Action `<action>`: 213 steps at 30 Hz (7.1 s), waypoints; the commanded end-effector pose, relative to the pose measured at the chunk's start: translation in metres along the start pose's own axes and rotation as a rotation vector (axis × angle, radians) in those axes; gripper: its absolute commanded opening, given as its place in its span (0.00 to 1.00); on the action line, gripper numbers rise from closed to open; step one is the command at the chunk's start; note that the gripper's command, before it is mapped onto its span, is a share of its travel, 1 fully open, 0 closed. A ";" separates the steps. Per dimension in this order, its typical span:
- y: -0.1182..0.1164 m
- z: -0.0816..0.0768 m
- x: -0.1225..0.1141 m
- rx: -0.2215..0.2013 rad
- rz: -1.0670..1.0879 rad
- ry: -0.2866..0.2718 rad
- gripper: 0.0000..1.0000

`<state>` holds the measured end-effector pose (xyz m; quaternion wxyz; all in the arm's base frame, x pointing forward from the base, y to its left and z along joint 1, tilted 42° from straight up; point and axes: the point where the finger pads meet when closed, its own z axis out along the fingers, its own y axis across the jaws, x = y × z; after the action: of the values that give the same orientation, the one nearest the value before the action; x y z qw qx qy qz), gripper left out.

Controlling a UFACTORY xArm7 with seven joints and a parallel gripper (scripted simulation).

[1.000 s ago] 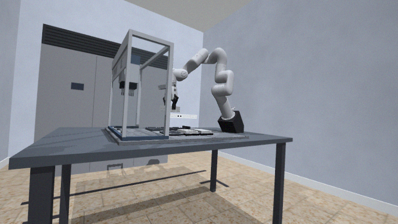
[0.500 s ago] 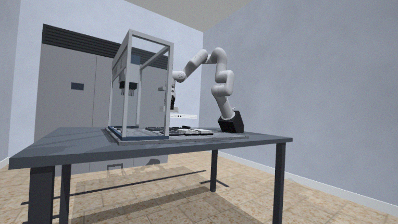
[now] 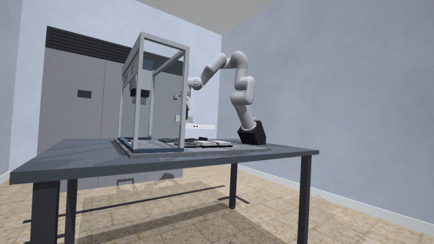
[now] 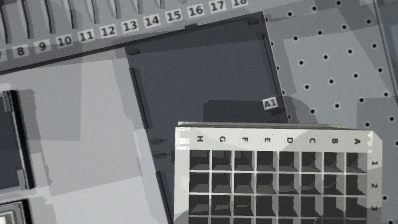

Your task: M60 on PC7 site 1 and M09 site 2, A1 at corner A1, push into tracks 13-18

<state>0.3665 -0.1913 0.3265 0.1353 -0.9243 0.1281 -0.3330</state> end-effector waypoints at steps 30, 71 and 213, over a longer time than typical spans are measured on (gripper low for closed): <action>0.001 -0.002 0.002 -0.003 0.967 0.008 0.00; 0.001 0.012 0.002 -0.002 1.304 0.009 0.00; 0.001 0.127 0.002 -0.002 1.305 0.008 1.00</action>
<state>0.4496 -0.1710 0.2319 0.3078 -0.6567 0.6635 -0.1838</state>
